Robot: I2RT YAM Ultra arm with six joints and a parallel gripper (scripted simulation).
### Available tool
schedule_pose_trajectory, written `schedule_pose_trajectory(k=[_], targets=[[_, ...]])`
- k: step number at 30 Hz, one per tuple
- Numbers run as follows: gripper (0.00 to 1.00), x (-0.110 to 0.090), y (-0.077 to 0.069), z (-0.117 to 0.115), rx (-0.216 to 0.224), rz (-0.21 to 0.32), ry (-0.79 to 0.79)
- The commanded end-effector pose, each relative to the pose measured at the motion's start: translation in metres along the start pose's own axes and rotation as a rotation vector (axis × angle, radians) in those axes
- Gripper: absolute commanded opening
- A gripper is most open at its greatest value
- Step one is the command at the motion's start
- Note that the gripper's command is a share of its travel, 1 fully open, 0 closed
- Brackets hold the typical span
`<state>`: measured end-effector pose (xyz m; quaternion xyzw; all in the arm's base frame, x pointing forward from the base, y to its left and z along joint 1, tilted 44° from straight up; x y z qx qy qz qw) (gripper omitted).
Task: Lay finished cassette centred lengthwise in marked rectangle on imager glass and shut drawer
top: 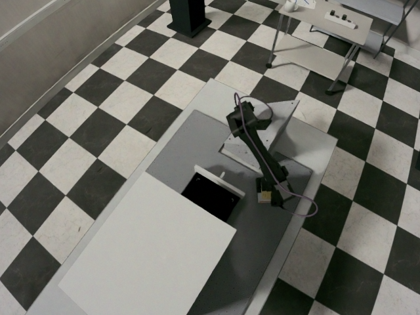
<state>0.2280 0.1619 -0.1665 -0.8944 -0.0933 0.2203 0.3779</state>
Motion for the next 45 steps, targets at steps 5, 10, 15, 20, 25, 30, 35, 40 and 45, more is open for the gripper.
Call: schedule_pose_trajectory(k=[5,10,15,20,25,30,35,40,45], targets=[[1.00,0.011,-0.019,0.001,0.024,-0.040,0.024],[1.00,0.011,-0.019,0.001,0.024,-0.040,0.024],[1.00,0.011,-0.019,0.001,0.024,-0.040,0.024],[1.00,0.011,-0.019,0.001,0.024,-0.040,0.024],[1.00,0.011,-0.019,0.001,0.024,-0.040,0.024],[1.00,0.011,-0.019,0.001,0.024,-0.040,0.024],[1.00,0.011,-0.019,0.001,0.024,-0.040,0.024],[1.00,0.011,-0.019,0.001,0.024,-0.040,0.024],[1.00,0.012,-0.001,0.004,0.018,-0.030,0.022]])
Point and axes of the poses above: the point where the finger pads meet when closed, its own y axis out along the fingers, its own z axis across the jaws, x = y × z, the point moved 5 cm from there along -y, back along the fingers, and after that the axes turned 8 degrees about y, right-handed, at the moved point
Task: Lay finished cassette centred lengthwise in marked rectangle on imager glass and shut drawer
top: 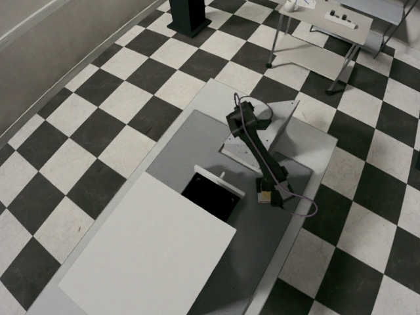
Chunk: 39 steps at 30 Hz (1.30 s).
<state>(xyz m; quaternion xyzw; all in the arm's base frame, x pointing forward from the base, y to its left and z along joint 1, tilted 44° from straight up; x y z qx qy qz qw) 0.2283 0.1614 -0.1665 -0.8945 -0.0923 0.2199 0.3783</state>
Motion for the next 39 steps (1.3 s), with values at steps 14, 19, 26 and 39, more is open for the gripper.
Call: schedule_pose_trajectory(k=[14,19,26,39], targets=[[1.00,0.010,0.010,0.006,0.002,-0.044,-0.001],[1.00,0.001,0.030,0.002,-0.008,-0.001,-0.006],[1.00,0.004,0.036,0.003,-0.006,-0.013,-0.005],[1.00,0.005,0.050,0.006,-0.009,-0.016,-0.012]])
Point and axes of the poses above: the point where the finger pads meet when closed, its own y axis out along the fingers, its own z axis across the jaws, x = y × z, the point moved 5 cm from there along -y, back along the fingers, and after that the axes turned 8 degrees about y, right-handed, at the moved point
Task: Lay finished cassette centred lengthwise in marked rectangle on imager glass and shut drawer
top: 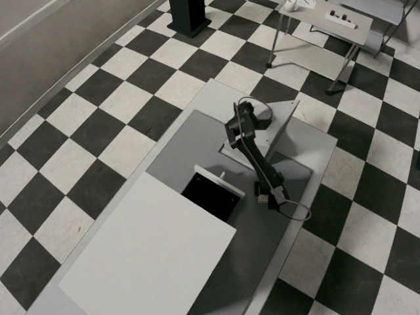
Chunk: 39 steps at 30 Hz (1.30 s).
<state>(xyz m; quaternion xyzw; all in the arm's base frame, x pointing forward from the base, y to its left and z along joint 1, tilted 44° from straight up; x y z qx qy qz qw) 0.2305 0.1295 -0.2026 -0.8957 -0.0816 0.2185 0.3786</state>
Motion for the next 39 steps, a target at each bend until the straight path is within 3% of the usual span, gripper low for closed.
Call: schedule_pose_trajectory(k=[1,3,8,20,24,25,39], targets=[[1.00,0.000,0.004,0.005,-0.015,-0.031,-0.025],[1.00,0.000,0.008,0.002,-0.011,-0.024,-0.017],[1.00,0.007,-0.002,0.004,-0.006,-0.056,-0.015],[1.00,-0.002,0.013,0.003,-0.014,-0.023,-0.023],[1.00,0.005,0.010,0.004,-0.008,-0.040,-0.015],[1.00,0.010,0.000,0.003,0.000,-0.065,-0.005],[1.00,-0.001,0.017,0.003,-0.013,-0.026,-0.021]])
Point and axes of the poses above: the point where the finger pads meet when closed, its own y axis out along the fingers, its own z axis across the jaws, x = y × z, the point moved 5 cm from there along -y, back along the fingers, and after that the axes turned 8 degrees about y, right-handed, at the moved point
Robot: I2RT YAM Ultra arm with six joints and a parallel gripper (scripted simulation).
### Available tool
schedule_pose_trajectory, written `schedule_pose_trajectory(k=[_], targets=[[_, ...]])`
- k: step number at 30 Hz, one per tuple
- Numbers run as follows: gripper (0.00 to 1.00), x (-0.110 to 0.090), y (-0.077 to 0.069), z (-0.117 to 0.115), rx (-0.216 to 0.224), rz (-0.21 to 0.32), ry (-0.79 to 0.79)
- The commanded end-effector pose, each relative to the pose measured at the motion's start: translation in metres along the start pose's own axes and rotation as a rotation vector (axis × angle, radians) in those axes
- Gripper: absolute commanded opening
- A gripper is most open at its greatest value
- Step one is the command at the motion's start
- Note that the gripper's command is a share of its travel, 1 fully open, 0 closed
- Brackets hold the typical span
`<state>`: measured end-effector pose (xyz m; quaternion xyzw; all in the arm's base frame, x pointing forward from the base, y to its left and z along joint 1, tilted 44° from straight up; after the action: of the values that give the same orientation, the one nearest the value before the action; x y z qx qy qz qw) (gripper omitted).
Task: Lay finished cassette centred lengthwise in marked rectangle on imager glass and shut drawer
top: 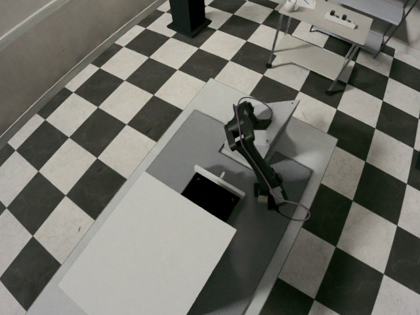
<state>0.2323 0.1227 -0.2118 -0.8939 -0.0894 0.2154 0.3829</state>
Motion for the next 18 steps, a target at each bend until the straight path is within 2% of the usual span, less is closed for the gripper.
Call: schedule_pose_trajectory(k=[1,18], targets=[[1.00,-0.0035,0.0060,0.0020,-0.018,-0.008,-0.021],[1.00,-0.0019,0.0082,0.0012,-0.015,-0.015,-0.017]])
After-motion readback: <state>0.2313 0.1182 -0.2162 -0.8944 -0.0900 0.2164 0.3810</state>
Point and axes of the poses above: the point where the finger pads meet when closed, its own y axis out along the fingers, its own z axis across the jaws, x = y × z, the point moved 5 cm from there along -y, back along the fingers, and after that the axes turned 8 degrees about y, right-handed, at the moved point
